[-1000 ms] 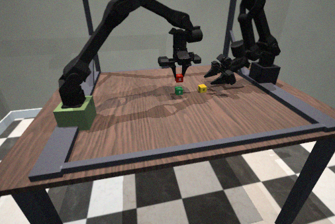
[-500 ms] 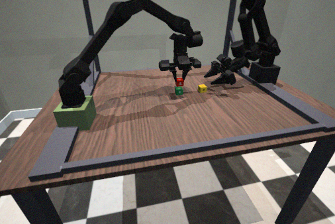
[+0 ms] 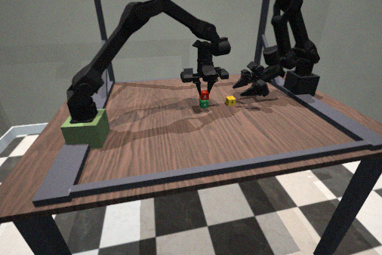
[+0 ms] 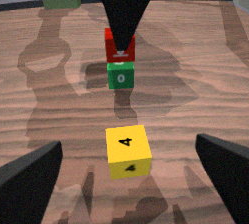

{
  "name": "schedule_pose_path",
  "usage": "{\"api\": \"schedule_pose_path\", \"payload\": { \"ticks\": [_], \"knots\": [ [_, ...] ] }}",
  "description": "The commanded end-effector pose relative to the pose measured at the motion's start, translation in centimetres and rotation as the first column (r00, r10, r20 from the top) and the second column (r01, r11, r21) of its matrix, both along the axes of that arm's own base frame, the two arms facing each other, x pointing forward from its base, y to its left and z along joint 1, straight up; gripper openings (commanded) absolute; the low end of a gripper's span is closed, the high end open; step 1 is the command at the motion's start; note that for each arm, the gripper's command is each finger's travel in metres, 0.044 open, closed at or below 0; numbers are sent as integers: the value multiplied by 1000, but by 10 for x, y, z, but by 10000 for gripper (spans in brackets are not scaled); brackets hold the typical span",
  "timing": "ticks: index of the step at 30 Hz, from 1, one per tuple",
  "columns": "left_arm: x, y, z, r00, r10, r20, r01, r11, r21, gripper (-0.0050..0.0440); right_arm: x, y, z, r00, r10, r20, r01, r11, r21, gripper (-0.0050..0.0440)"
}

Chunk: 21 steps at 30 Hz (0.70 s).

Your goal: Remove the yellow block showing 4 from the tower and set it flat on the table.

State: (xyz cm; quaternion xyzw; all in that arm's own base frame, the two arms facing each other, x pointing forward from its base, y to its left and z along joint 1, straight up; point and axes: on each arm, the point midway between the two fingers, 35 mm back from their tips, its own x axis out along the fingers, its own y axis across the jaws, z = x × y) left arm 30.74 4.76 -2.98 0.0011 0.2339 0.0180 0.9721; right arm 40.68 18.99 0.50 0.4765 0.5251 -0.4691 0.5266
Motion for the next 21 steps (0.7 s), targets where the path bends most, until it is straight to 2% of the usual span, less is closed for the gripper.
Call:
{"api": "schedule_pose_path", "payload": {
  "ticks": [1,18,19,21],
  "knots": [
    [2,1,7,1000,-2,21,2,1000,5,400,0,1,4,1000,-2,19,1,1000,7,-50],
    [2,1,7,1000,-2,21,2,1000,5,400,1,-2,-9,1000,-2,19,1,1000,6,-50],
    [2,1,7,1000,-2,21,2,1000,5,400,4,2,3,999,0,39,0,1000,18,24],
    [2,1,7,1000,-2,21,2,1000,5,400,4,2,3,999,0,39,0,1000,18,72]
  ]
}}
